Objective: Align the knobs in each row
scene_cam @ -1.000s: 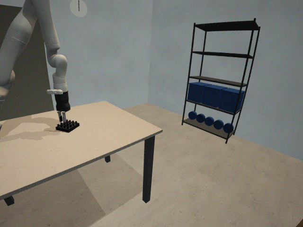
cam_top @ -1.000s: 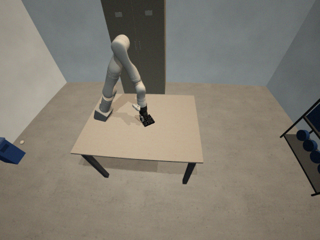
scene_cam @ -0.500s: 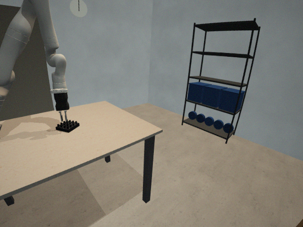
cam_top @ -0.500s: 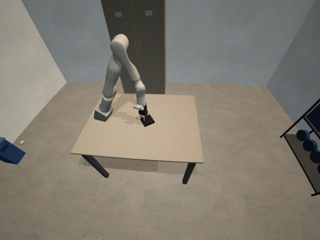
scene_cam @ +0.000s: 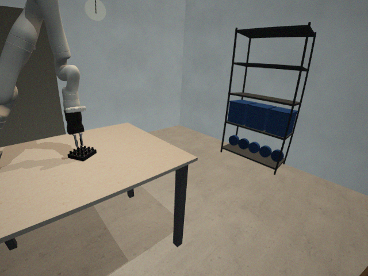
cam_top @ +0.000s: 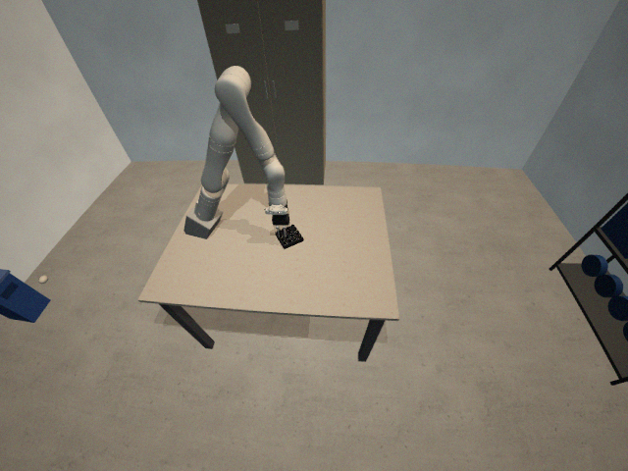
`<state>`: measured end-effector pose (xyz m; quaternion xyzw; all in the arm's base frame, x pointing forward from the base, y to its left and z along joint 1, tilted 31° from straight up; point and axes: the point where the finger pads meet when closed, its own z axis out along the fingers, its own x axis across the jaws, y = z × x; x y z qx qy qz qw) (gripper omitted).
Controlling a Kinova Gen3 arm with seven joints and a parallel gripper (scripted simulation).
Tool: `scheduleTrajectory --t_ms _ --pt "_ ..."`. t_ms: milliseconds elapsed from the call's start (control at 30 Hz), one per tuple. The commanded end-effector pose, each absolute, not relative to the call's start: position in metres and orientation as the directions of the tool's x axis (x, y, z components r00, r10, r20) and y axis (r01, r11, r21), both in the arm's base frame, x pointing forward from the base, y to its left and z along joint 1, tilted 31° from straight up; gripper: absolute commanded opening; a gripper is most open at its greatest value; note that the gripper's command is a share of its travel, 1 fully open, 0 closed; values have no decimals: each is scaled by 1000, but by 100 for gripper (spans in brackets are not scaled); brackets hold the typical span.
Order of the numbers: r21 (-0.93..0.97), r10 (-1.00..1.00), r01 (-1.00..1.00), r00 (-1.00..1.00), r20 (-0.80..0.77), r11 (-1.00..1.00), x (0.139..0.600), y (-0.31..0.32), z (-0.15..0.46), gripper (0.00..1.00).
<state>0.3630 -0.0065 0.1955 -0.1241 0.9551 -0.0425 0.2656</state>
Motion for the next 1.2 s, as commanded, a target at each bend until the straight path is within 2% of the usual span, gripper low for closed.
scheduleTrajectory --t_ms 0,467,1167 --pt "-147 -269 -226 -825 -497 963 363 -5 197 46" --pt "-219 -407 -343 -782 -473 913 365 -3 199 46" --pt "-229 -425 -358 -775 -469 905 365 -2 199 46"
